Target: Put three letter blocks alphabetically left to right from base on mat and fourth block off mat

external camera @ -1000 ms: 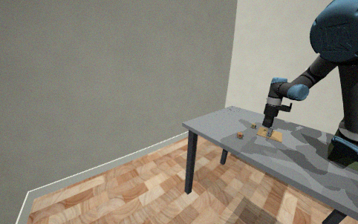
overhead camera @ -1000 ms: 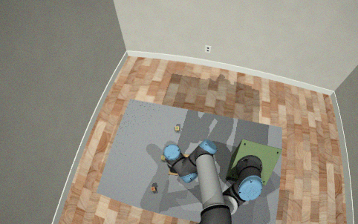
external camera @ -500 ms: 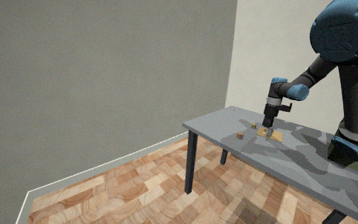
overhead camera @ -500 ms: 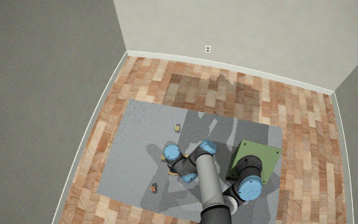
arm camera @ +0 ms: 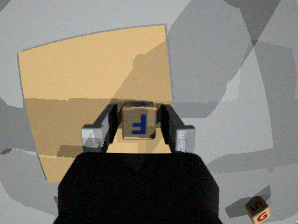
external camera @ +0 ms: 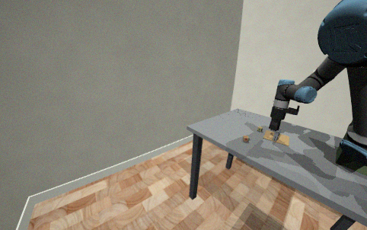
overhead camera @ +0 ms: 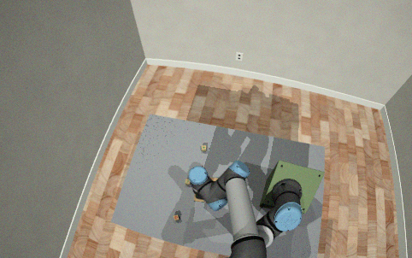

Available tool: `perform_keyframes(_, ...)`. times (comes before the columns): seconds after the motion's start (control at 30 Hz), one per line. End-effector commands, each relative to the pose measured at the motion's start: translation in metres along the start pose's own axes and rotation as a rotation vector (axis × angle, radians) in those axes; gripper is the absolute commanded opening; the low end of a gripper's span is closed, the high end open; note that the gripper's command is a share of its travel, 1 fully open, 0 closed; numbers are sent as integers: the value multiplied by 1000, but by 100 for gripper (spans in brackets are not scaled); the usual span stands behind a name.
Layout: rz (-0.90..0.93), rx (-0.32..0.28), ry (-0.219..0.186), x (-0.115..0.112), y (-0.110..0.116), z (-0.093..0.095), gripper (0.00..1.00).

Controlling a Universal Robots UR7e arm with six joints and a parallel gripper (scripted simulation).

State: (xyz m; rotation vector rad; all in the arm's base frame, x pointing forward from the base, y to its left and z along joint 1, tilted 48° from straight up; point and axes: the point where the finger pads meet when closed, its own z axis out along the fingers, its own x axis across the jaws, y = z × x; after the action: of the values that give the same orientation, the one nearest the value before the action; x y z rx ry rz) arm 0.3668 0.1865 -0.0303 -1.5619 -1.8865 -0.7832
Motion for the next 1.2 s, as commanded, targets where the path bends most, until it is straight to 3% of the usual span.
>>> perform_keyframes(0.0,0,-1,-1,0,0,-4,79)
perform_keyframes(0.23,0,-1,-1,0,0,-19,79)
perform_keyframes(0.7,0,-1,-1,0,0,-83,79)
perform_keyframes(1.0,0,-1,-1,0,0,-90,79)
perform_keyframes(1.03,0,-1,-1,0,0,-90,100)
perform_keyframes(1.17,0,-1,-1,0,0,-90,100)
